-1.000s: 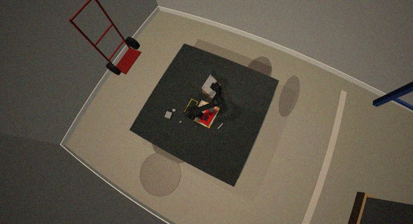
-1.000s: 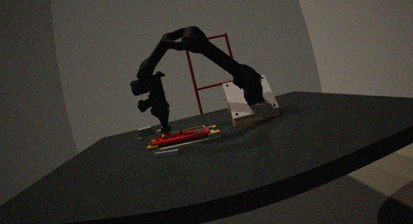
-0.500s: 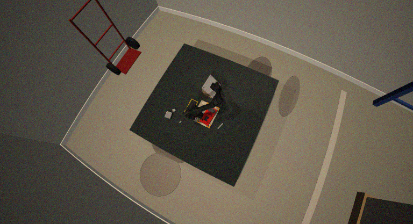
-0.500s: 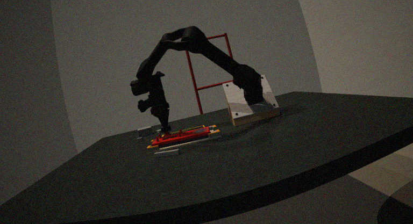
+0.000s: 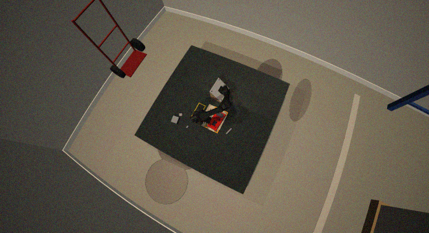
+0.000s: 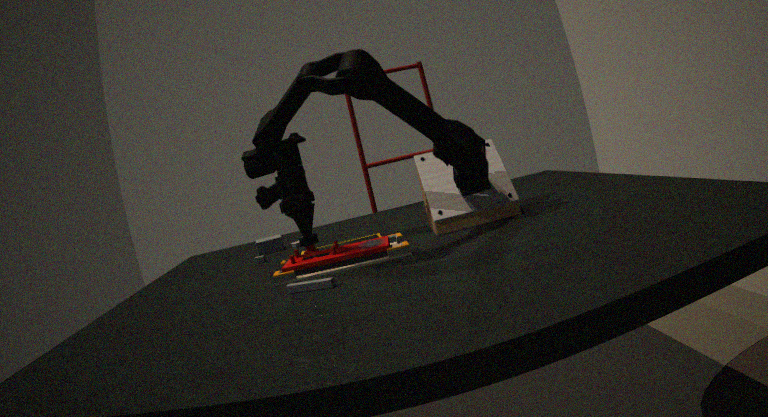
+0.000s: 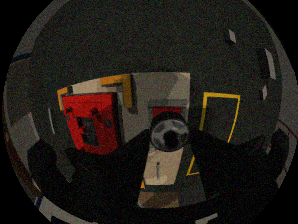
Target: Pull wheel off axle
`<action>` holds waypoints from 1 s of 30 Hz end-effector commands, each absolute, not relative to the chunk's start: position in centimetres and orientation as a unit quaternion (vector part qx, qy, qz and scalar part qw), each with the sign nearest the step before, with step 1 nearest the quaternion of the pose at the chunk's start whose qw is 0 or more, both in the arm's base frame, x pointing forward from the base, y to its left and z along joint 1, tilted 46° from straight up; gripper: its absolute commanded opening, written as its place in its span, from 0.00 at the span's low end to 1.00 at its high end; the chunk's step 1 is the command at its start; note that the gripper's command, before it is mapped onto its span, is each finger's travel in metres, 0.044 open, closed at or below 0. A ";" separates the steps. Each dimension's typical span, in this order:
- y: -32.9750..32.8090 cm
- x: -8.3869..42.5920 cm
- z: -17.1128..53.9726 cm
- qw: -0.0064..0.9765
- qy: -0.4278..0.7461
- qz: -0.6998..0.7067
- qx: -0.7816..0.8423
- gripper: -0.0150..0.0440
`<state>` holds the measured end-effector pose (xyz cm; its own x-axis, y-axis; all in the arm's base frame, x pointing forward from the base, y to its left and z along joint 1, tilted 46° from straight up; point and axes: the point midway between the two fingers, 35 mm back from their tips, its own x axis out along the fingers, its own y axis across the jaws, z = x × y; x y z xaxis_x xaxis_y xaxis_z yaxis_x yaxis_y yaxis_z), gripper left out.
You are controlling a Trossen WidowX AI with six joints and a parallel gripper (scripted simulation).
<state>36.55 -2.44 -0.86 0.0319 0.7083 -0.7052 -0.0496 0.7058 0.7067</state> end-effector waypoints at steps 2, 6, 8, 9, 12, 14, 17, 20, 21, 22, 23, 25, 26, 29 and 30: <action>-3.3 36.5 -0.1 0.673 0.633 0.277 0.263 0.25; -3.4 36.5 -0.1 0.673 0.633 0.277 0.263 0.25; -3.4 36.4 0.0 0.673 0.633 0.277 0.263 0.25; -3.5 36.4 0.0 0.673 0.633 0.277 0.263 0.25; -3.5 36.4 0.1 0.673 0.633 0.277 0.263 0.25; -3.6 36.4 0.1 0.673 0.633 0.277 0.263 0.25; -3.7 36.4 0.2 0.673 0.633 0.277 0.264 0.25; -3.7 36.4 0.3 0.673 0.633 0.277 0.264 0.25; -3.7 36.4 0.3 0.673 0.633 0.277 0.264 0.25; -3.8 36.4 0.3 0.673 0.633 0.277 0.264 0.25; -3.8 36.4 0.3 0.673 0.633 0.276 0.264 0.25; -3.8 36.4 0.4 0.673 0.633 0.276 0.264 0.25; -3.9 36.4 0.4 0.673 0.633 0.276 0.264 0.25; -3.9 36.4 0.5 0.673 0.633 0.276 0.264 0.25; -4.0 36.4 0.5 0.673 0.633 0.276 0.264 0.25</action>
